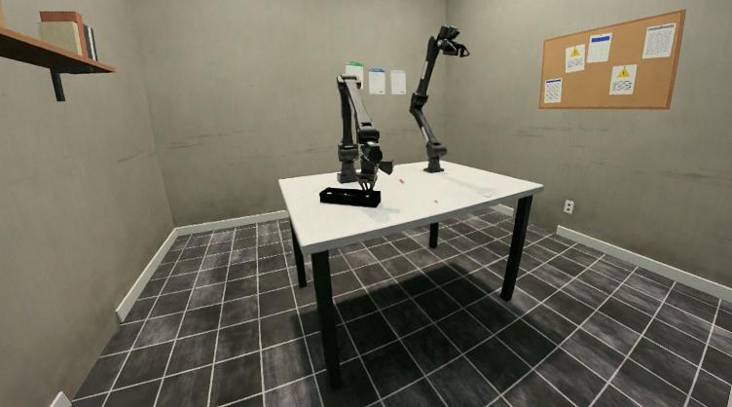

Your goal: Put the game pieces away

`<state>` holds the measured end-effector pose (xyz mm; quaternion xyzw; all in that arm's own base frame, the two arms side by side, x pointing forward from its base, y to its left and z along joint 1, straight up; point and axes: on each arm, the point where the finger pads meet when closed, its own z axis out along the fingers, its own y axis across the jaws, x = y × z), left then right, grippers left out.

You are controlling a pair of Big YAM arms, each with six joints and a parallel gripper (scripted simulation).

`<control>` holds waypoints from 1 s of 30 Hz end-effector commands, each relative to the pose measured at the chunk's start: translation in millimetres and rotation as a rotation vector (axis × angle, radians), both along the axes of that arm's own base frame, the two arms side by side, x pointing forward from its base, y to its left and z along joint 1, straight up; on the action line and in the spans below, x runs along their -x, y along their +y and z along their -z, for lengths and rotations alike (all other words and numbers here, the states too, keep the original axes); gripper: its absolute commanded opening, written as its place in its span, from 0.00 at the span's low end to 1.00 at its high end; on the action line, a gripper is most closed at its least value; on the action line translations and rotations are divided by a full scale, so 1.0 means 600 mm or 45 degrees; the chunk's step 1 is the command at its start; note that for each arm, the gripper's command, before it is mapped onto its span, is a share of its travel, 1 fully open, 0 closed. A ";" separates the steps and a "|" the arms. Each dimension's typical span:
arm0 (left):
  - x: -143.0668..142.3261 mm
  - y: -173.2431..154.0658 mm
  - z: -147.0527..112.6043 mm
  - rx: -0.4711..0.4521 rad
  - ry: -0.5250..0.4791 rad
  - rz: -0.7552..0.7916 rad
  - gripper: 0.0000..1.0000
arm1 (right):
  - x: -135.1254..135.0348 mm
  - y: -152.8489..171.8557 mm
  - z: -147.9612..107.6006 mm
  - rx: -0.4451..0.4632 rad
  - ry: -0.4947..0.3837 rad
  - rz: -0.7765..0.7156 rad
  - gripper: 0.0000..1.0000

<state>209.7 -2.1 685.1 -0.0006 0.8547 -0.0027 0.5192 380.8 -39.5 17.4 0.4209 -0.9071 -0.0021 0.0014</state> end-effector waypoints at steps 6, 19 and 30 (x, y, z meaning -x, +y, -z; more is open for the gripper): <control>0.020 0.003 -0.021 -0.007 -0.038 -0.002 1.00 | -0.042 -0.002 -0.056 0.010 -0.079 -0.015 0.31; 0.020 0.003 -0.021 -0.007 -0.038 -0.002 1.00 | -0.005 0.001 -0.050 0.001 0.005 -0.014 0.31; 0.020 0.003 -0.021 -0.007 -0.038 -0.002 1.00 | -0.061 0.077 -0.077 0.006 -0.037 -0.295 0.39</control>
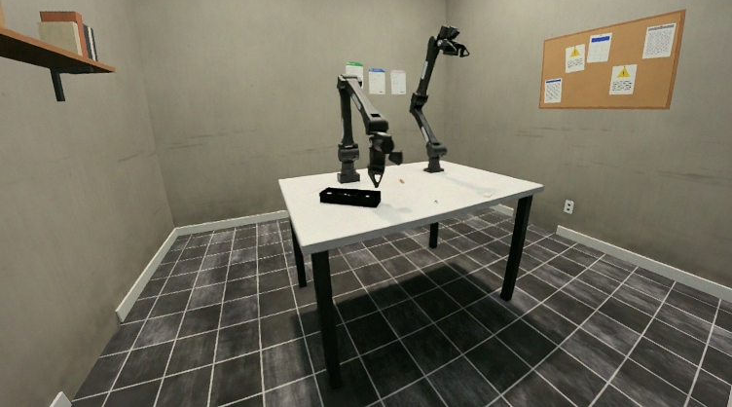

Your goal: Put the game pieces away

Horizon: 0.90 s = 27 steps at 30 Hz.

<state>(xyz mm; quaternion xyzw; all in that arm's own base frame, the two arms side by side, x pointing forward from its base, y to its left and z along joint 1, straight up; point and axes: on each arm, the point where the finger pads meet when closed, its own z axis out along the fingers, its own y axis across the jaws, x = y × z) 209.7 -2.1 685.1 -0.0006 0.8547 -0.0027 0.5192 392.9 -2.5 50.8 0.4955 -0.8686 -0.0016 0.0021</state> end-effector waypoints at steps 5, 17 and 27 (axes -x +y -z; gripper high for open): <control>0.020 0.003 -0.021 -0.007 -0.038 -0.002 1.00 | -0.063 0.085 -0.021 0.001 -0.036 -0.369 0.39; 0.020 0.003 -0.021 -0.007 -0.038 -0.002 1.00 | -0.107 0.224 -0.021 0.002 -0.029 -0.803 0.39; 0.020 0.003 -0.021 -0.007 -0.038 -0.002 1.00 | -0.140 0.360 -0.021 -0.002 -0.038 -1.256 0.39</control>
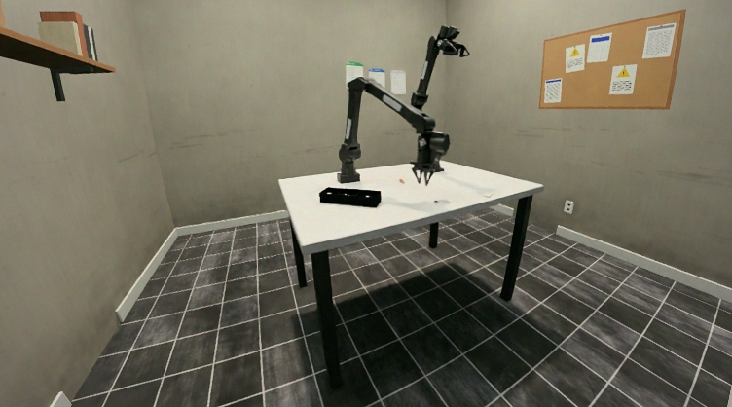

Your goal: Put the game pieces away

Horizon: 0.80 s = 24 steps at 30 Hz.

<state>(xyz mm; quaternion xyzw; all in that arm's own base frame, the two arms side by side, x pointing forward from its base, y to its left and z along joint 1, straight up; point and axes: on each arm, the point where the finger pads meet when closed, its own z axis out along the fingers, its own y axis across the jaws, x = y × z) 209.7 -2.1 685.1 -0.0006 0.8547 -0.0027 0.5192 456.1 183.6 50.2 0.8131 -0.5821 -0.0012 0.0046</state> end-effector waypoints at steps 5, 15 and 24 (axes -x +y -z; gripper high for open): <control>0.020 0.003 -0.021 -0.007 -0.038 -0.002 1.00 | -0.055 0.117 -0.022 -0.024 -0.043 -0.211 0.39; 0.020 0.003 -0.021 -0.007 -0.038 -0.002 1.00 | -0.086 0.224 -0.022 -0.026 -0.043 -0.183 0.39; 0.020 0.003 -0.021 -0.007 -0.038 -0.002 1.00 | -0.113 0.317 -0.022 -0.029 -0.043 -0.183 0.39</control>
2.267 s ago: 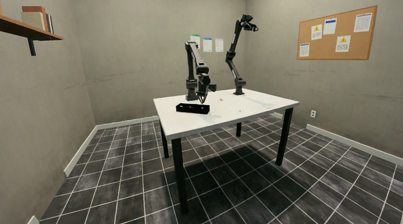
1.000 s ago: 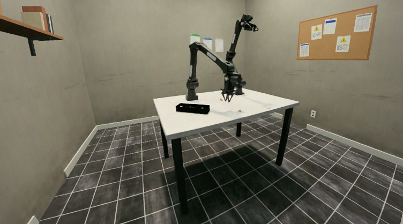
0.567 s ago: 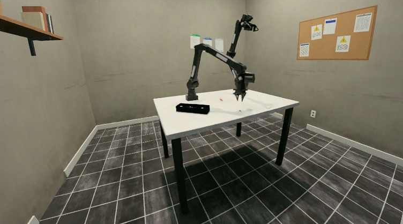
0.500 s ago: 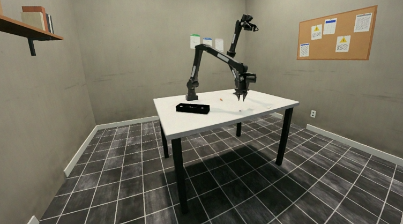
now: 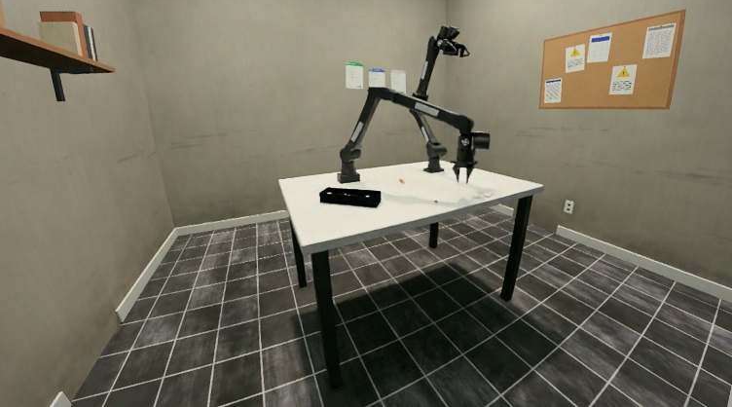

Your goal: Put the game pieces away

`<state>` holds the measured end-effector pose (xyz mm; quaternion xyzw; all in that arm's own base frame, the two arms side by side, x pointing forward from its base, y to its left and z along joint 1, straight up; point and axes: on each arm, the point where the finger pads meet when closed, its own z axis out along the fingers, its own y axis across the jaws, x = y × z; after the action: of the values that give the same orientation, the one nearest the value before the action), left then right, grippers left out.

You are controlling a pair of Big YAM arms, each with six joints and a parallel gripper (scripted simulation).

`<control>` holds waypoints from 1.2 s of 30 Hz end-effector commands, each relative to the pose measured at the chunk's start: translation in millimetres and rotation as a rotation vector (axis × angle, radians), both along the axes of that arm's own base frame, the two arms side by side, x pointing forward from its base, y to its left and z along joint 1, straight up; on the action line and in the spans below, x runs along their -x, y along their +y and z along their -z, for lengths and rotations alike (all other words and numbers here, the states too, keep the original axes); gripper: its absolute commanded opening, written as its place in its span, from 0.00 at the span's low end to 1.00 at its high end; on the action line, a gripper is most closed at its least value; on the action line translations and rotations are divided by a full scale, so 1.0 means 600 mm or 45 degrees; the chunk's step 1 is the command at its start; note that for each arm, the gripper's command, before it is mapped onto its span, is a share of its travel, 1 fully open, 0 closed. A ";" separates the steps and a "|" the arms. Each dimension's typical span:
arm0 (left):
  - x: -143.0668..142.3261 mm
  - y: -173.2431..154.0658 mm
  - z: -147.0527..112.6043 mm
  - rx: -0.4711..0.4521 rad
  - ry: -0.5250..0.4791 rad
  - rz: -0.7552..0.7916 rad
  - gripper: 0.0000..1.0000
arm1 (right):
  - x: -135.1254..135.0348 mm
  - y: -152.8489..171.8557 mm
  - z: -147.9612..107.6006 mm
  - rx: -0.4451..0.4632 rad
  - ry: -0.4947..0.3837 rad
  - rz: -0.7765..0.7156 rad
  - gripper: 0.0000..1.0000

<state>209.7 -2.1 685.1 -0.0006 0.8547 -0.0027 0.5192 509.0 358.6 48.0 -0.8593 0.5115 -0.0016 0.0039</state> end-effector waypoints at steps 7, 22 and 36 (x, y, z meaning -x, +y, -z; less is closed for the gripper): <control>0.020 0.003 -0.021 -0.007 -0.038 -0.002 1.00 | -0.051 0.118 -0.026 -0.019 -0.023 0.032 0.39; 0.020 0.003 -0.021 -0.007 -0.038 -0.002 1.00 | -0.106 0.199 -0.028 -0.021 -0.023 0.047 0.39; 0.020 0.003 -0.021 -0.007 -0.038 -0.002 1.00 | -0.089 0.229 -0.089 -0.060 -0.065 0.030 0.39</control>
<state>209.7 -2.1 685.1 -0.0006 0.8547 -0.0027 0.5192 558.8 477.3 53.6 -0.8521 0.5234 0.0007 -0.0018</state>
